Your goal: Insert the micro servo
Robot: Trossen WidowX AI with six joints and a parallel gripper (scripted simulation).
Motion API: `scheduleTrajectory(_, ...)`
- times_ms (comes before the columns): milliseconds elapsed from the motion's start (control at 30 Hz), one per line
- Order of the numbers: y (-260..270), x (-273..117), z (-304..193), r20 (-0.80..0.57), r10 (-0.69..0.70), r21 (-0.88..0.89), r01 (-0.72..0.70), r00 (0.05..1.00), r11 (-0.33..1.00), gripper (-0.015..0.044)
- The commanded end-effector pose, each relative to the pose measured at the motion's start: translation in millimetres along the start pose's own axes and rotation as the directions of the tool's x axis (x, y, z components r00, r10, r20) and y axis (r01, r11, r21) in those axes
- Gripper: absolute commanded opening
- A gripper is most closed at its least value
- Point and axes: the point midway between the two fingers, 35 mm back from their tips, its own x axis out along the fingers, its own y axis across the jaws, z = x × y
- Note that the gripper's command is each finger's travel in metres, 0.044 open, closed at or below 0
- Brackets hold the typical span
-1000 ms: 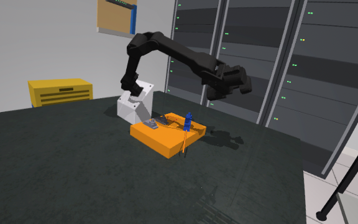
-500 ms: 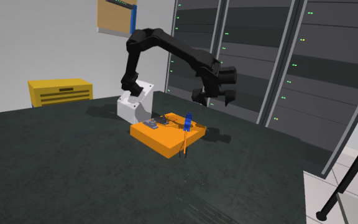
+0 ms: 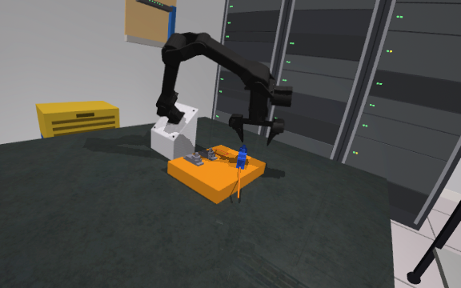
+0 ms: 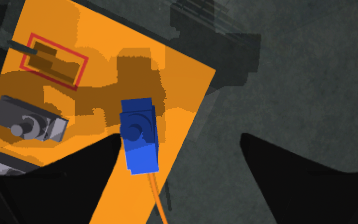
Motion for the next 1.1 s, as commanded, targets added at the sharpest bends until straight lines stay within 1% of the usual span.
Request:
scheduleTrajectory(0, 19.4, -4.2, -9.8, -0.133, 0.046, -0.036, -0.052, 0.99, 0.998, 0.044)
scheduleTrajectory(100, 30.4, -6.4, -16.6, -0.217, 0.072, -0.06, -0.087, 0.974, 0.994, 0.044)
scheduleTrajectory(167, 32.8, -7.0, -18.3, -0.236, 0.077, -0.066, -0.095, 0.969, 0.993, 0.044)
scheduleTrajectory(367, 32.8, -5.6, -18.6, -0.236, 0.077, -0.066, -0.095, 0.969, 0.993, 0.044)
scheduleTrajectory(533, 34.7, 16.4, -24.2, -0.237, 0.077, -0.065, -0.095, 0.969, 0.993, 0.044)
scheduleTrajectory(1067, 36.1, 33.6, -28.5, -0.237, 0.077, -0.065, -0.095, 0.968, 0.993, 0.044)
